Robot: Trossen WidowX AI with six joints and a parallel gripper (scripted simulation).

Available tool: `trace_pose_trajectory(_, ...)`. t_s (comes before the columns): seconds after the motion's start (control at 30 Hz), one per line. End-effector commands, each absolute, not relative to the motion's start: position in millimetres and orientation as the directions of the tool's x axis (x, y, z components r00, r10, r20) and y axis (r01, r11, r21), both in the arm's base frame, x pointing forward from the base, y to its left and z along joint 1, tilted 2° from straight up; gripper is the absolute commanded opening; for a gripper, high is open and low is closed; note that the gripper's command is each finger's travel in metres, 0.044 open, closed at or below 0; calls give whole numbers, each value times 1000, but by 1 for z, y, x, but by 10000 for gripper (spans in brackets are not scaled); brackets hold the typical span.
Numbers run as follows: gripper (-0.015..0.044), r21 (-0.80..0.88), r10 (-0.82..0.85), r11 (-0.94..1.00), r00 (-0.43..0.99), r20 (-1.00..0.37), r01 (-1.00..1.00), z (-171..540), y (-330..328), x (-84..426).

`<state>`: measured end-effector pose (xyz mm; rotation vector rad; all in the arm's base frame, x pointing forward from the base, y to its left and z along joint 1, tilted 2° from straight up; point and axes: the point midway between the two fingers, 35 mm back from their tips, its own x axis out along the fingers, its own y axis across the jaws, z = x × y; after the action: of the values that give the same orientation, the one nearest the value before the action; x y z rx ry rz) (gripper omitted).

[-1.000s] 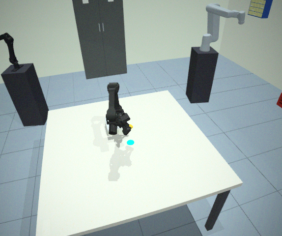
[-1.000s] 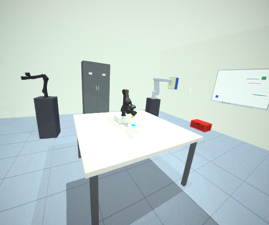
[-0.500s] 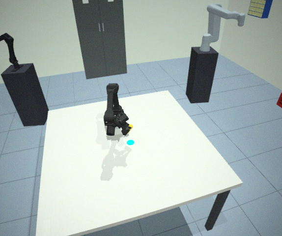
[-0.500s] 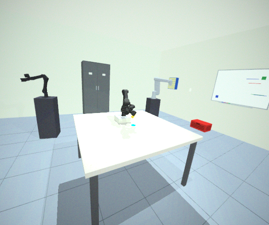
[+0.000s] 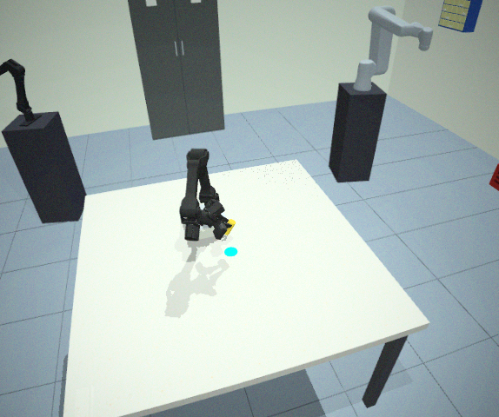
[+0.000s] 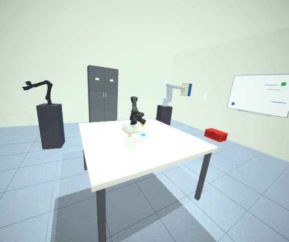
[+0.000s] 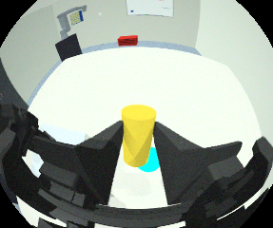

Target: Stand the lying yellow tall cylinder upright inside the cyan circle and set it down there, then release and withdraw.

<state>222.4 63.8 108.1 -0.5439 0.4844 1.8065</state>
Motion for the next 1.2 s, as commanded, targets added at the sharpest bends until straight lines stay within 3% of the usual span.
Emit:
trace_pose_trajectory(0.0,105,49,786,-275,-254,-563,-960,109,64,223)
trace_pose_trajectory(1.17,105,-49,903,-157,-124,-411,-986,119,53,237)
